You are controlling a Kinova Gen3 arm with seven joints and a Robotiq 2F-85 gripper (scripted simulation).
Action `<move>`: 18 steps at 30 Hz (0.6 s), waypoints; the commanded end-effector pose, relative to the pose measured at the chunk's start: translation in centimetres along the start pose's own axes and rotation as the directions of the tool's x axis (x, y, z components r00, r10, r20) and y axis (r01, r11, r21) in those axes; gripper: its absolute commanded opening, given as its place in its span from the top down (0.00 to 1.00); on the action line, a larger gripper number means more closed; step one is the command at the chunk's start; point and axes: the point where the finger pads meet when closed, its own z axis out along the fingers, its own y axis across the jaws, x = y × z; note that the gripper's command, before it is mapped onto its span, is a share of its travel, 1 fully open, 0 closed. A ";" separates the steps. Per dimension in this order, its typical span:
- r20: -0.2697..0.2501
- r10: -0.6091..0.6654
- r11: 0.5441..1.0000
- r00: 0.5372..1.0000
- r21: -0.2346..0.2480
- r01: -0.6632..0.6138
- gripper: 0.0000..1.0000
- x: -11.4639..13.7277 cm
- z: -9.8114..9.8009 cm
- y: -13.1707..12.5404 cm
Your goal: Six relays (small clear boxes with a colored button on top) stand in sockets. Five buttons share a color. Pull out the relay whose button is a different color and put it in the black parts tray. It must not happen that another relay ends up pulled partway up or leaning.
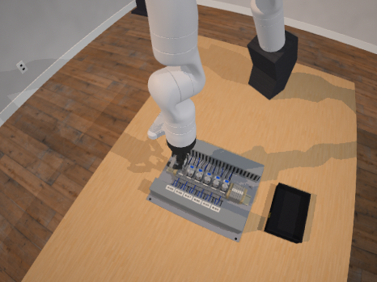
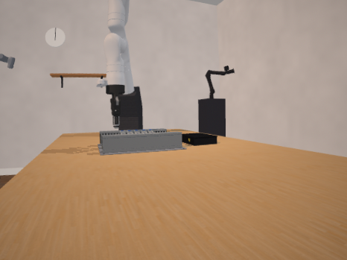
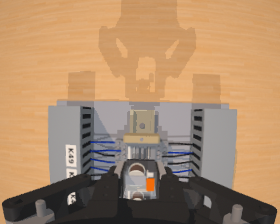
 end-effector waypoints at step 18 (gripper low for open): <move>-0.002 0.006 1.000 1.000 0.001 -0.006 1.00 0.4 -3.0 0.2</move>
